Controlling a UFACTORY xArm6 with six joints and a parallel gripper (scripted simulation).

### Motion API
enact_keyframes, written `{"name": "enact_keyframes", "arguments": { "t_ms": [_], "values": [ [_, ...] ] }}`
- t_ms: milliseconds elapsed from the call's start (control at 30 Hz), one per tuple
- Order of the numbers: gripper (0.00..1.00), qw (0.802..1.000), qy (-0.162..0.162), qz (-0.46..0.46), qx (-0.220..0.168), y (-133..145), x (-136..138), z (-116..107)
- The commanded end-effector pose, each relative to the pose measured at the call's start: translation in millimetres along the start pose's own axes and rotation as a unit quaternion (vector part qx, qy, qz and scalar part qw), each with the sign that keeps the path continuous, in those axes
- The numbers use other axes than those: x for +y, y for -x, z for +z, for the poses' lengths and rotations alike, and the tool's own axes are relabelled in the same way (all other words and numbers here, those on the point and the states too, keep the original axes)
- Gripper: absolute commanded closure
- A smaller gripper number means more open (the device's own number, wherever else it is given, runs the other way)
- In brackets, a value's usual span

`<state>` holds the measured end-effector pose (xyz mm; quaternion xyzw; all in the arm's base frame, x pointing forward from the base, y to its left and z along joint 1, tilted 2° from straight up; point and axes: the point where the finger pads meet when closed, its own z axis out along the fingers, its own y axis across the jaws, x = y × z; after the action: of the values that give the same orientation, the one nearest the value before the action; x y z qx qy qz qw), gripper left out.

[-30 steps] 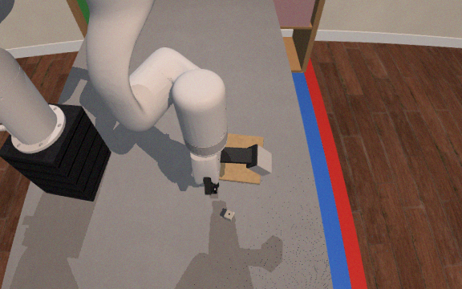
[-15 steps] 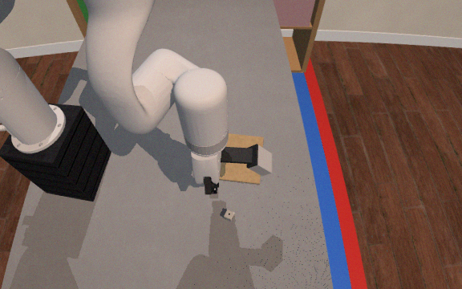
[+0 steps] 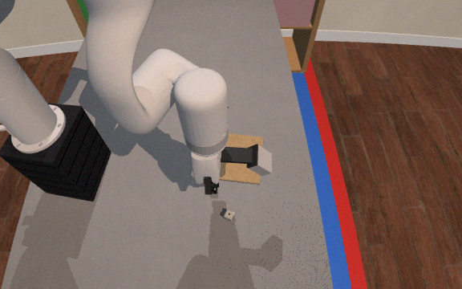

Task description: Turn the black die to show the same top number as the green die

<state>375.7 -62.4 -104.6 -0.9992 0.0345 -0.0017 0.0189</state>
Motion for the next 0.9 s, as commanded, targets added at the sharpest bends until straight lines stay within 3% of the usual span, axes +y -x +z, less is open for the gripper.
{"name": "enact_keyframes", "arguments": {
  "t_ms": [0,867],
  "values": [
    [0.64,1.000,0.000,0.001,0.001,-1,0,0],
    [0.64,1.000,0.001,0.006,0.001,-3,-1,25]
  ]
}}
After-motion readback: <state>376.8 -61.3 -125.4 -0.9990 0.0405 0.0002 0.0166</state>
